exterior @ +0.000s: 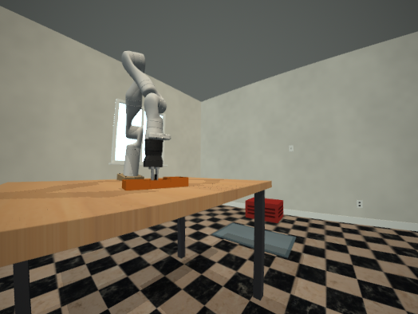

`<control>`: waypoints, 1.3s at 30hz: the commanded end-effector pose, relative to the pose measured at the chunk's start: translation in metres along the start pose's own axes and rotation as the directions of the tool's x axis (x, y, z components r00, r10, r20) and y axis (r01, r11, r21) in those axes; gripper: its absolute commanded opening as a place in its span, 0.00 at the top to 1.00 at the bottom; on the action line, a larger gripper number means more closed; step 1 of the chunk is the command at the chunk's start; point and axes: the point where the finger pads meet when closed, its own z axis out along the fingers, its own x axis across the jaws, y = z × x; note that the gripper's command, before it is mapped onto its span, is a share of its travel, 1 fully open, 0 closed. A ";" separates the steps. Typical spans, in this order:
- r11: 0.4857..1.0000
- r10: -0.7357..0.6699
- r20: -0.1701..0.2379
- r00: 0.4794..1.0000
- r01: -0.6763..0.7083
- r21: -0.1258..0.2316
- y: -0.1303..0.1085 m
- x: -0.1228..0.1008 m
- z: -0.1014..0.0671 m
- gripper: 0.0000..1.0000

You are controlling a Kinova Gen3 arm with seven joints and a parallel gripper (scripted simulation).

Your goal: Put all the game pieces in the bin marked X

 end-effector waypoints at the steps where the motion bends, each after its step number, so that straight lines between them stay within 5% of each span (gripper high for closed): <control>1: 1.000 -0.003 0.000 1.000 0.003 0.000 0.000 -0.001 0.000 0.69; 29: 1.000 -0.005 0.001 1.000 0.005 -0.001 0.000 -0.001 -0.029 0.69; 35: 1.000 -0.005 0.001 1.000 0.005 -0.001 0.000 -0.001 -0.053 0.69; 39: 1.000 -0.003 0.000 1.000 0.003 -0.001 0.000 0.000 -0.053 0.69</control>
